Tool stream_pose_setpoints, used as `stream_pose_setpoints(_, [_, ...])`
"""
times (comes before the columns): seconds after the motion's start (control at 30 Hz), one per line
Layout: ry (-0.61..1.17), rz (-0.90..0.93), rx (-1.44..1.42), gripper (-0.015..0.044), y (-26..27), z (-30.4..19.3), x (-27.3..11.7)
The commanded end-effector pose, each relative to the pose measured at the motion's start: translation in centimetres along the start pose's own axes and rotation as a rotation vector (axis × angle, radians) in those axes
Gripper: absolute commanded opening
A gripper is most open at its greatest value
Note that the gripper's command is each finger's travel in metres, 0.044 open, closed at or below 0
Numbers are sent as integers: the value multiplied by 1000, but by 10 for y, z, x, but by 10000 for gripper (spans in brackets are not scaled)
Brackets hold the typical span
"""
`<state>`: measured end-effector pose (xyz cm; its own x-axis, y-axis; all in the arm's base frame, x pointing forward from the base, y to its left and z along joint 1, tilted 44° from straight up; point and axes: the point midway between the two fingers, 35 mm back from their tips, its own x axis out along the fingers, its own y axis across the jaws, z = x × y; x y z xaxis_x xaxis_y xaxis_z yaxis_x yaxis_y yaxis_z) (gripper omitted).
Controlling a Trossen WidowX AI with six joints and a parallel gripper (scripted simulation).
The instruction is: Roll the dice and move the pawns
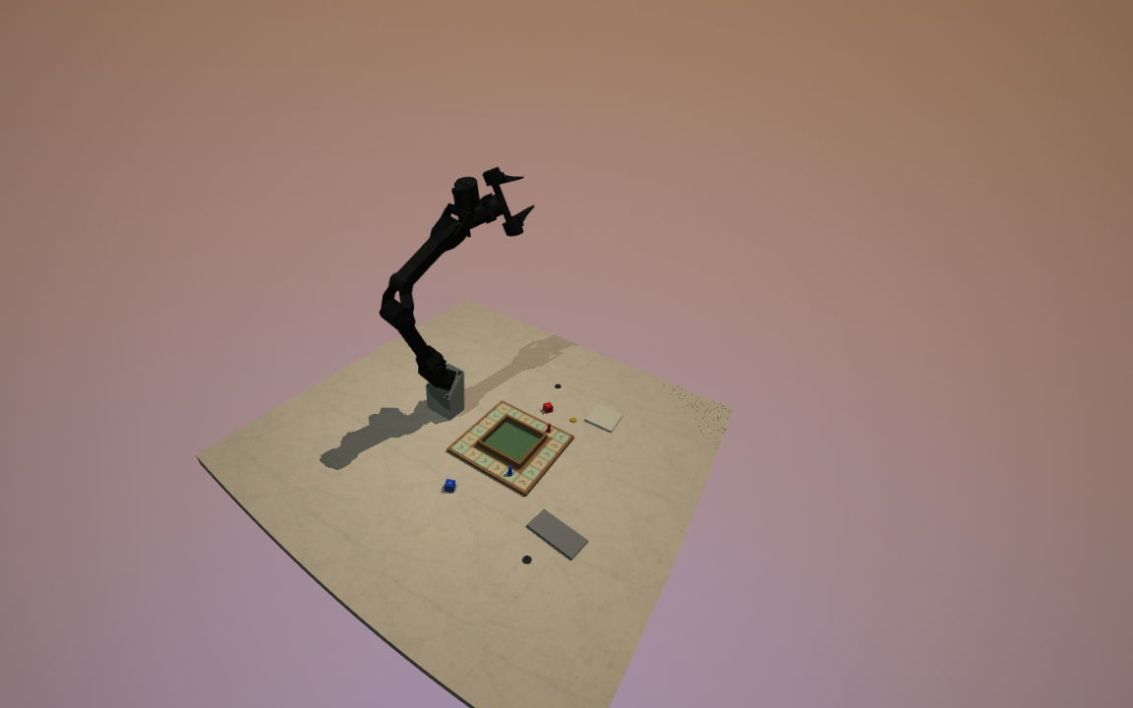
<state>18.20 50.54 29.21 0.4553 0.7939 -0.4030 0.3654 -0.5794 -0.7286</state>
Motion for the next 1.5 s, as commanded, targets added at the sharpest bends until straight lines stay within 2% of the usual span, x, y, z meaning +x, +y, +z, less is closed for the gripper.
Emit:
stream_pose_setpoints(0.0, [0, 7, 13, 374, 3, 0, 2])
stream_pose_setpoints(0.13, [19, 154, 277, 275, 55, -2, 29])
stream_pose_setpoints(0.3, [93, 332, 607, 275, 125, -3, 53])
stream_pose_setpoints(0.37, [101, 364, 592, 275, 136, -3, 54])
stream_pose_setpoints(0.43, [122, 454, 554, 275, 170, -3, 54])
stream_pose_setpoints(0.67, [226, 576, 806, 275, 222, -3, 61])
stream_pose_setpoints(0.83, [467, 739, 1210, 275, 305, 1, 61])
stream_pose_setpoints(1.03, [732, 835, 1515, 275, 370, 7, 51])
stream_pose_setpoints(1.47, [1465, 864, 2000, 275, 491, 29, 5])
